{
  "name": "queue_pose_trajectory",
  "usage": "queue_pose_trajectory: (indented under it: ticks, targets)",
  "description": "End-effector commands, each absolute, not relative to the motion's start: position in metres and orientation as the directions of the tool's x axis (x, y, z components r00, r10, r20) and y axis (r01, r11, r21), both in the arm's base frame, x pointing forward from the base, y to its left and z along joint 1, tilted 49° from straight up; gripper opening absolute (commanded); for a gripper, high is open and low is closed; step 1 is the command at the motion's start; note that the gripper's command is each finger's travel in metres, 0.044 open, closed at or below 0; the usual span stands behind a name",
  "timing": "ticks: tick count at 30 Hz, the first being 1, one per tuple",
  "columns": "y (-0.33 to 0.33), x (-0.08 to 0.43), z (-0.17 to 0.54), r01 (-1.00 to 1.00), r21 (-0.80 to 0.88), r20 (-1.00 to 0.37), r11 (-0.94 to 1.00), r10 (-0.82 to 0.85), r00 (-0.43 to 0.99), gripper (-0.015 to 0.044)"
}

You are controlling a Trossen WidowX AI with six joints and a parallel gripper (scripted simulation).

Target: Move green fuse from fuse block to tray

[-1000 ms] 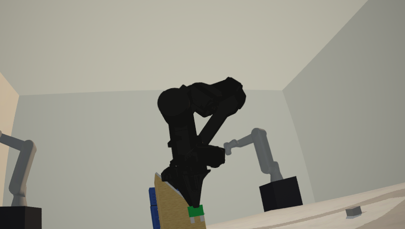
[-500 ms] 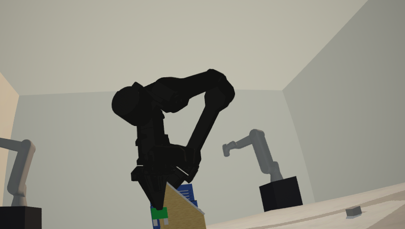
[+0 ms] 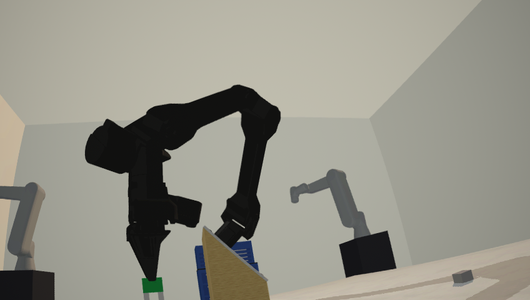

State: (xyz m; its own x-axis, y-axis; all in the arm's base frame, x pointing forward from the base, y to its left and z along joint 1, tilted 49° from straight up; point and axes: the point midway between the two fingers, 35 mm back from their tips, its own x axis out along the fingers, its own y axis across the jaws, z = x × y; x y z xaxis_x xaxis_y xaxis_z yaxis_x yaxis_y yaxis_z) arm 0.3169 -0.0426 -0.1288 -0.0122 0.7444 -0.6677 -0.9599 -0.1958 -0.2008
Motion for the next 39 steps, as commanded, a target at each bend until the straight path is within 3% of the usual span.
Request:
queue_pose_trajectory:
  ticks: [1, 33, 39]
  targets:
    - [-0.057, 0.314, -0.143, -0.958, -0.208, -0.669, -0.196, 0.744, -0.007, 0.0]
    - [-0.034, 0.309, -0.18, -0.958, -0.209, -0.664, -0.196, 0.747, -0.008, 0.0]
    - [-0.037, 0.31, -0.179, -0.956, -0.212, -0.667, -0.202, 0.745, -0.01, 0.0157]
